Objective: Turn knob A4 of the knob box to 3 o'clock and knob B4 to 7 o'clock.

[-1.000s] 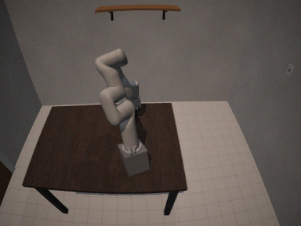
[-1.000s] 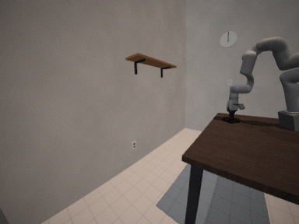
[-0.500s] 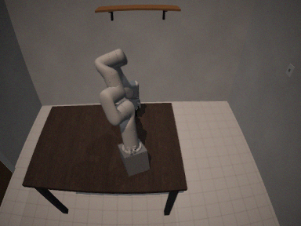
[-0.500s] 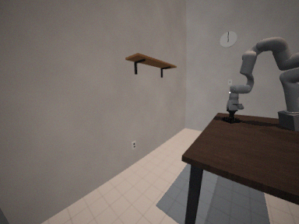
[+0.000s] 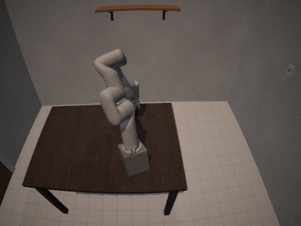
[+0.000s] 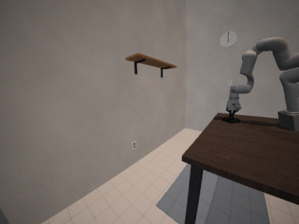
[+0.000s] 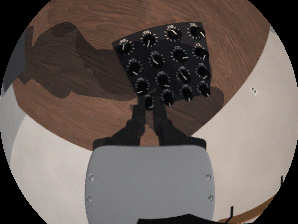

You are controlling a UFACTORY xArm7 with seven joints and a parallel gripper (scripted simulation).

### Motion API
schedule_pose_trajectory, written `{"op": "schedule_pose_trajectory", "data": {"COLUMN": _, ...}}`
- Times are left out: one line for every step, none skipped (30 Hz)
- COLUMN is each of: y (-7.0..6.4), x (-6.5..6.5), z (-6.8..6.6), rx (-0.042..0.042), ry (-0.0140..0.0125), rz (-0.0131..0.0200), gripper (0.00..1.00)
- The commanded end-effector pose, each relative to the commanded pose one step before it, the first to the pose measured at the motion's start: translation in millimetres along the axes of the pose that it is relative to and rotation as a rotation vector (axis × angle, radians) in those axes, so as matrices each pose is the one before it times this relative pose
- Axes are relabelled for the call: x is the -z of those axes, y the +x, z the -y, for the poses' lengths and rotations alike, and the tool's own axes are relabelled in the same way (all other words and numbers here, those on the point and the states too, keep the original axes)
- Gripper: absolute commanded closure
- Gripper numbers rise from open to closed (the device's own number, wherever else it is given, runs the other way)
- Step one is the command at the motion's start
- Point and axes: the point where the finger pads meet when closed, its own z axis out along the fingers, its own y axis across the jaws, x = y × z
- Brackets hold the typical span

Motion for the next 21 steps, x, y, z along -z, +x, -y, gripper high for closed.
{"op": "schedule_pose_trajectory", "data": {"y": -0.65, "x": 0.59, "z": -0.77, "rx": -0.11457, "ry": 0.00468, "rz": 0.00153, "gripper": 0.92}}
{"op": "schedule_pose_trajectory", "data": {"y": 0.00, "x": 0.00, "z": 0.00, "rx": -0.02436, "ry": 0.00000, "rz": 0.00000, "gripper": 0.92}}
{"op": "schedule_pose_trajectory", "data": {"y": 0.00, "x": 0.00, "z": 0.00, "rx": -0.02475, "ry": 0.00000, "rz": 0.00000, "gripper": 0.92}}
{"op": "schedule_pose_trajectory", "data": {"y": 0.00, "x": 0.00, "z": 0.00, "rx": -0.02511, "ry": 0.00000, "rz": 0.00000, "gripper": 0.92}}
{"op": "schedule_pose_trajectory", "data": {"y": 0.00, "x": 0.00, "z": 0.00, "rx": -0.02545, "ry": 0.00001, "rz": 0.00000, "gripper": 0.92}}
{"op": "schedule_pose_trajectory", "data": {"y": 0.00, "x": 0.00, "z": 0.00, "rx": -0.02575, "ry": 0.00000, "rz": 0.00000, "gripper": 0.92}}
{"op": "schedule_pose_trajectory", "data": {"y": 0.00, "x": 0.00, "z": 0.00, "rx": -0.02602, "ry": 0.00000, "rz": 0.00000, "gripper": 0.92}}
{"op": "schedule_pose_trajectory", "data": {"y": 0.00, "x": 0.00, "z": 0.00, "rx": -0.02626, "ry": 0.00000, "rz": 0.00000, "gripper": 0.92}}
{"op": "schedule_pose_trajectory", "data": {"y": 0.00, "x": 0.00, "z": 0.00, "rx": 0.00000, "ry": 0.00000, "rz": 0.00000, "gripper": 0.92}}
{"op": "schedule_pose_trajectory", "data": {"y": 0.00, "x": 0.00, "z": 0.00, "rx": 0.00000, "ry": 0.00000, "rz": 0.00000, "gripper": 0.92}}
{"op": "schedule_pose_trajectory", "data": {"y": 0.00, "x": 0.00, "z": 0.00, "rx": -0.02647, "ry": 0.00001, "rz": 0.00000, "gripper": 0.92}}
{"op": "schedule_pose_trajectory", "data": {"y": 0.00, "x": 0.00, "z": 0.00, "rx": -0.02665, "ry": 0.00000, "rz": 0.00000, "gripper": 0.92}}
{"op": "schedule_pose_trajectory", "data": {"y": 0.00, "x": 0.00, "z": 0.00, "rx": -0.02679, "ry": 0.00000, "rz": 0.00000, "gripper": 0.92}}
{"op": "schedule_pose_trajectory", "data": {"y": 0.00, "x": 0.00, "z": 0.00, "rx": -0.02690, "ry": 0.00000, "rz": 0.00000, "gripper": 0.92}}
{"op": "schedule_pose_trajectory", "data": {"y": 0.00, "x": 0.00, "z": 0.00, "rx": -0.02699, "ry": 0.00000, "rz": 0.00000, "gripper": 0.92}}
{"op": "schedule_pose_trajectory", "data": {"y": 0.00, "x": 0.00, "z": 0.00, "rx": -0.02703, "ry": 0.00000, "rz": 0.00000, "gripper": 0.92}}
{"op": "schedule_pose_trajectory", "data": {"y": 0.00, "x": 0.00, "z": 0.00, "rx": -0.02705, "ry": 0.00000, "rz": 0.00000, "gripper": 0.92}}
{"op": "schedule_pose_trajectory", "data": {"y": 0.00, "x": 0.00, "z": 0.00, "rx": -0.02703, "ry": 0.00000, "rz": 0.00000, "gripper": 0.92}}
{"op": "schedule_pose_trajectory", "data": {"y": 0.00, "x": 0.00, "z": 0.00, "rx": -0.02698, "ry": 0.00000, "rz": 0.00000, "gripper": 0.92}}
{"op": "schedule_pose_trajectory", "data": {"y": 0.00, "x": 0.00, "z": 0.00, "rx": -0.02690, "ry": 0.00000, "rz": 0.00000, "gripper": 0.92}}
{"op": "schedule_pose_trajectory", "data": {"y": 0.00, "x": 0.00, "z": 0.00, "rx": -0.02678, "ry": 0.00000, "rz": 0.00000, "gripper": 0.92}}
